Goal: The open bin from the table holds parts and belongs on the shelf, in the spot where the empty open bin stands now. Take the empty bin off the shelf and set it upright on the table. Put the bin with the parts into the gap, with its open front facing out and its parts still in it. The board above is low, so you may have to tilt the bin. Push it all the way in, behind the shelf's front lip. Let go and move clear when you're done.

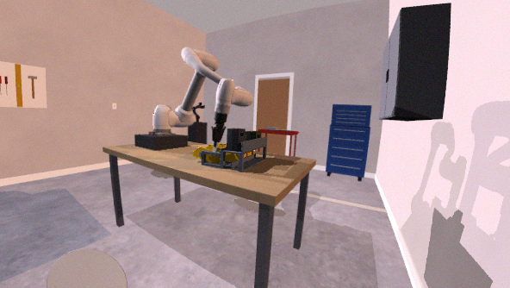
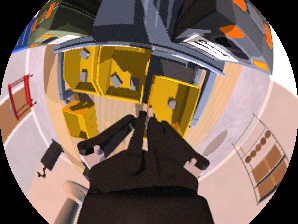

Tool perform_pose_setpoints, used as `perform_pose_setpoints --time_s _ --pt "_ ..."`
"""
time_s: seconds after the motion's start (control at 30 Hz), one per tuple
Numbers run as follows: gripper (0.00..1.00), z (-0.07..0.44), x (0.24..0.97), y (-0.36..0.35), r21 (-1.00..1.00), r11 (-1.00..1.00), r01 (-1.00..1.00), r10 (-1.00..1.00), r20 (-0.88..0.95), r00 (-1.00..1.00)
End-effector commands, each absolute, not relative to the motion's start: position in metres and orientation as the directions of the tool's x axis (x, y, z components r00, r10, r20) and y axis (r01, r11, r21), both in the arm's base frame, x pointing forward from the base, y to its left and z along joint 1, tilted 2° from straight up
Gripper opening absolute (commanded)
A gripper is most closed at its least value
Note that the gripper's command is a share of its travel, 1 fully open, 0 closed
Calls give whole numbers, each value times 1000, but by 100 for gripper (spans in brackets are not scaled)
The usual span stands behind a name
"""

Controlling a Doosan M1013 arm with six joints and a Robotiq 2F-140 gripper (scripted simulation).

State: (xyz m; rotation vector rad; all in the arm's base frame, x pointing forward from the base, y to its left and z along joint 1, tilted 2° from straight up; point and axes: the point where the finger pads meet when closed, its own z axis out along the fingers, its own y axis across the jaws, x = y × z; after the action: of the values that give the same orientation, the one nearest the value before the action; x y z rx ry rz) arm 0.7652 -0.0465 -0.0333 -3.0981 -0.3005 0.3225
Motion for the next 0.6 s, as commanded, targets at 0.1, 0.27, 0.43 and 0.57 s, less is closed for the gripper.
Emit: perform_pose_setpoints --time_s 0.1,0.27,0.43,0.57 --pt "10 -38 769 -41 -38 -981 190 194 -194 962" --pt "10 -39 772 -41 -38 -981 190 194 -187 963" --pt "10 -39 774 -40 -38 -981 190 194 -183 964" --pt "10 -39 776 -40 -38 -981 190 194 -178 965"
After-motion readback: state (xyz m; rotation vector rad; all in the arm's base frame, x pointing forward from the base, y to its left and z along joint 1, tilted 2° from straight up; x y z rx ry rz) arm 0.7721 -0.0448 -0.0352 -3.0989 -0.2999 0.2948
